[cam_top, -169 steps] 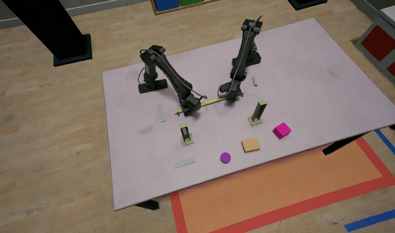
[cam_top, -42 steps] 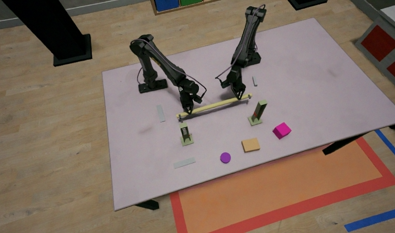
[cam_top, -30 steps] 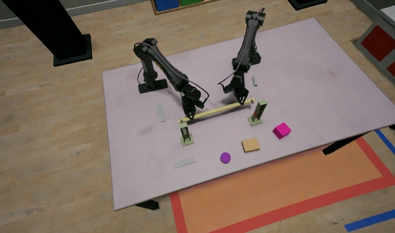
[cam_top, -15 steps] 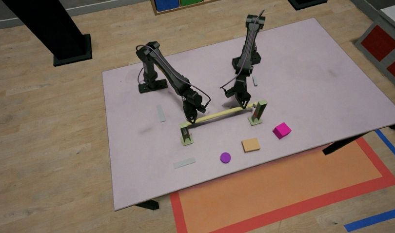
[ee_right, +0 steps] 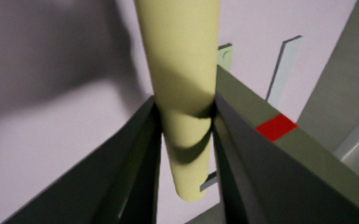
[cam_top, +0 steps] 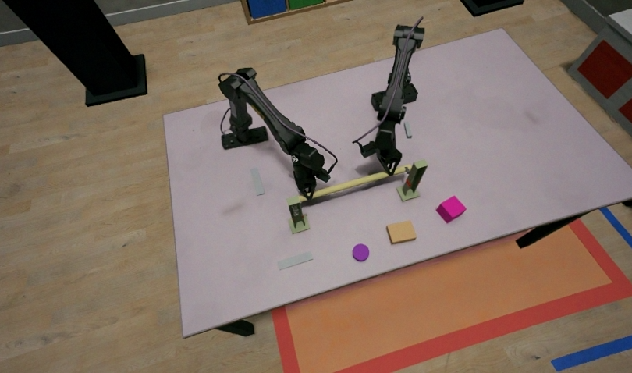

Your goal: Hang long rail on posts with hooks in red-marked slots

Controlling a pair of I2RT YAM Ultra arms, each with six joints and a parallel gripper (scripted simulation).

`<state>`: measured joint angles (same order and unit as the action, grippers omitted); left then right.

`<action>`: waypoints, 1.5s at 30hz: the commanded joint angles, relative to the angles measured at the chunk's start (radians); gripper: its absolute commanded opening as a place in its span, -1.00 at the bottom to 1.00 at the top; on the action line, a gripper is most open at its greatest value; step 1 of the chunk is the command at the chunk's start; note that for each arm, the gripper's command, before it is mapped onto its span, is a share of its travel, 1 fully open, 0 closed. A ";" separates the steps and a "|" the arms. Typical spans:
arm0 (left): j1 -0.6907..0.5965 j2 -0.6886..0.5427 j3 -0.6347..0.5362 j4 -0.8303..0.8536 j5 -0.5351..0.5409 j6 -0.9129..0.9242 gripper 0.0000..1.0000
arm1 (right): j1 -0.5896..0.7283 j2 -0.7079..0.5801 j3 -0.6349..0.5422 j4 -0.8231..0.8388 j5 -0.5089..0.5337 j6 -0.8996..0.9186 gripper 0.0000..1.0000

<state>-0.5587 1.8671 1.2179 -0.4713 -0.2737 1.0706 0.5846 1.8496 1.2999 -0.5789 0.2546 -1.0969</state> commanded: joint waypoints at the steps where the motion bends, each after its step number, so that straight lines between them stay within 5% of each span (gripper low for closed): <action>1: 0.022 0.011 0.057 0.011 -0.010 0.024 -0.63 | -0.022 0.000 0.080 0.007 0.010 -0.028 -0.62; 45: 0.057 0.089 0.166 -0.002 0.006 0.059 -0.63 | -0.054 0.083 0.195 -0.011 -0.001 -0.060 -0.62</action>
<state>-0.5137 1.9549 1.3373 -0.4835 -0.2573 1.1110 0.5465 1.9461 1.4288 -0.5957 0.2436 -1.1336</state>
